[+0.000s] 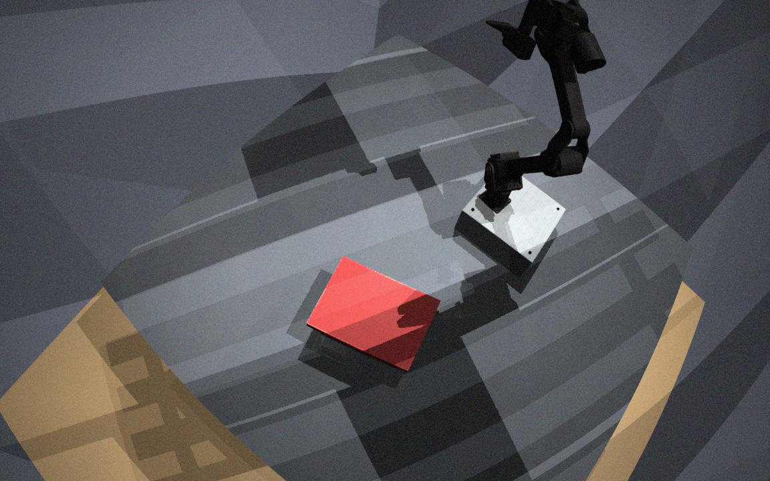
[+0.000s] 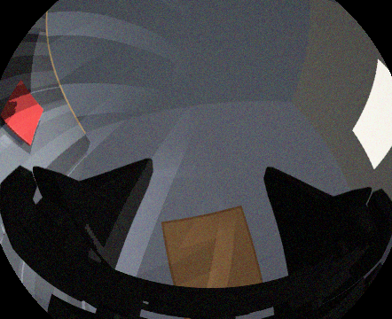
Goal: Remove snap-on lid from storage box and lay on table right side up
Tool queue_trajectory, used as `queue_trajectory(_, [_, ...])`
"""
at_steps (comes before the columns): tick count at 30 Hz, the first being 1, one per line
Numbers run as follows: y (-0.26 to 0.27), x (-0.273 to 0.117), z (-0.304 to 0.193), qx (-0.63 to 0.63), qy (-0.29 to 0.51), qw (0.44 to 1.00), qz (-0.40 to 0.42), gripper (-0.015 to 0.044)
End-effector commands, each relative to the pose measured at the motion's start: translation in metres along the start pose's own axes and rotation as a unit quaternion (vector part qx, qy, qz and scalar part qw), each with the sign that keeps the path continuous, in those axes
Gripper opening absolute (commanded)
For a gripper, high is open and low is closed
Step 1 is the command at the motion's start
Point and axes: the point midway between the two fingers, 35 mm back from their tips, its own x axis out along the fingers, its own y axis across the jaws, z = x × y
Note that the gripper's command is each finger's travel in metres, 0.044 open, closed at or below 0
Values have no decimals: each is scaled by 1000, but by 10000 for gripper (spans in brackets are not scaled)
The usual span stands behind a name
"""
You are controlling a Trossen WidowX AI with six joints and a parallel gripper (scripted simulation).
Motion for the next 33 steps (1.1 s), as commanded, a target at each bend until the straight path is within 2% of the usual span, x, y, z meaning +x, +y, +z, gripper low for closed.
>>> queue_trajectory(1, [0, 0, -1, 6, -2, 1000, -1, 374])
queue_trajectory(6, [-5, 1, -21, 152, -61, 986, -27, 242])
queue_trajectory(7, [-5, 2, -27, 186, -73, 979, -31, 235])
queue_trajectory(10, [-3, 8, -44, 286, -104, 952, -38, 235])
queue_trajectory(14, [-8, 10, -38, 313, -142, 937, -55, 235])
queue_trajectory(18, [2, 23, -59, 420, -160, 892, -50, 235])
queue_trajectory(23, [16, 38, -75, 503, -170, 846, -39, 235])
queue_trajectory(33, [74, 85, -98, 682, -161, 713, 16, 235])
